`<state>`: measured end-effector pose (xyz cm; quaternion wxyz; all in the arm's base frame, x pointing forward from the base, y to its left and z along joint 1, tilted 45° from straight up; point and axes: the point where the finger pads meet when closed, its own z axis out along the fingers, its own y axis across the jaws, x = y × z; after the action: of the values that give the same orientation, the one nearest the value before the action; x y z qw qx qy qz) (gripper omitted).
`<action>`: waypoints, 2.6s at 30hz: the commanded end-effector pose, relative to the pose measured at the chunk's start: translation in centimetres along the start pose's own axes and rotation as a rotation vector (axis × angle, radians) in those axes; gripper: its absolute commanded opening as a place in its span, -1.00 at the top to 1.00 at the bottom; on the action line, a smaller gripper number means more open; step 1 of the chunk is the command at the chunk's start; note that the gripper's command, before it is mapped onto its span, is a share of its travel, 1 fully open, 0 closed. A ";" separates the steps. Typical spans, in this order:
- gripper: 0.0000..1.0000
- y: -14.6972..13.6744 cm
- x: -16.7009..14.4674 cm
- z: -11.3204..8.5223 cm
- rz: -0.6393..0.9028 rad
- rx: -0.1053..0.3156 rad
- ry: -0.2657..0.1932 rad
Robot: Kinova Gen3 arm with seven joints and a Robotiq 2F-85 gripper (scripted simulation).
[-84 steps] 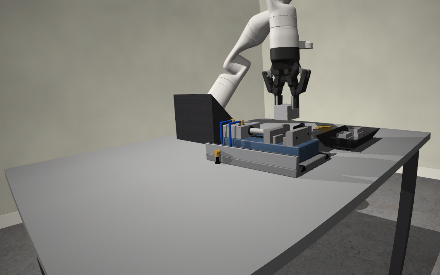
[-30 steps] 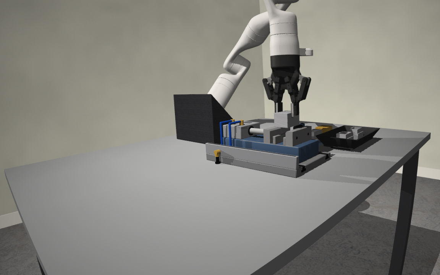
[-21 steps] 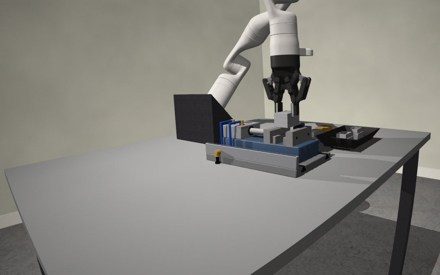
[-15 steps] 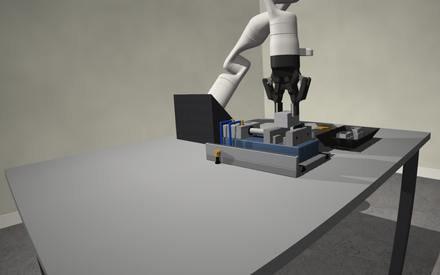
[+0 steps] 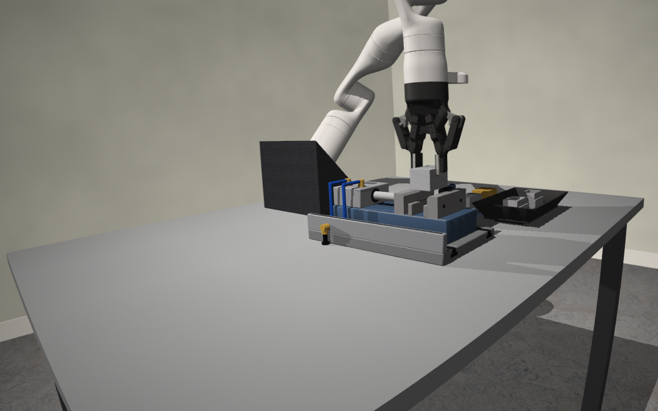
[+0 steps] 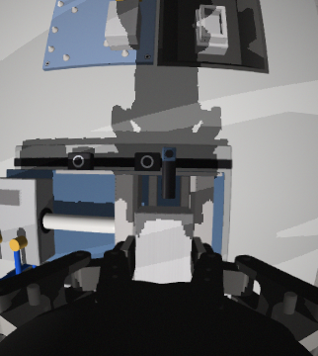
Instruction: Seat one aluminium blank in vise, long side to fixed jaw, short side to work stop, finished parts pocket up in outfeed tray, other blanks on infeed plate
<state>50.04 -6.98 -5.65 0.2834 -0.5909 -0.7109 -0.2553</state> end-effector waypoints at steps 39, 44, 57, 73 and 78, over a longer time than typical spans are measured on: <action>1.00 0.0 0.0 0.7 0.000 -0.002 -0.002; 1.00 0.0 0.0 0.8 0.000 -0.002 -0.002; 1.00 0.0 0.0 1.3 0.000 -0.002 -0.002; 1.00 0.0 0.0 1.7 0.000 -0.002 -0.002; 1.00 0.0 0.0 1.7 0.000 -0.002 -0.002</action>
<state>49.86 -5.69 -6.97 0.2833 -0.5909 -0.7109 -0.2553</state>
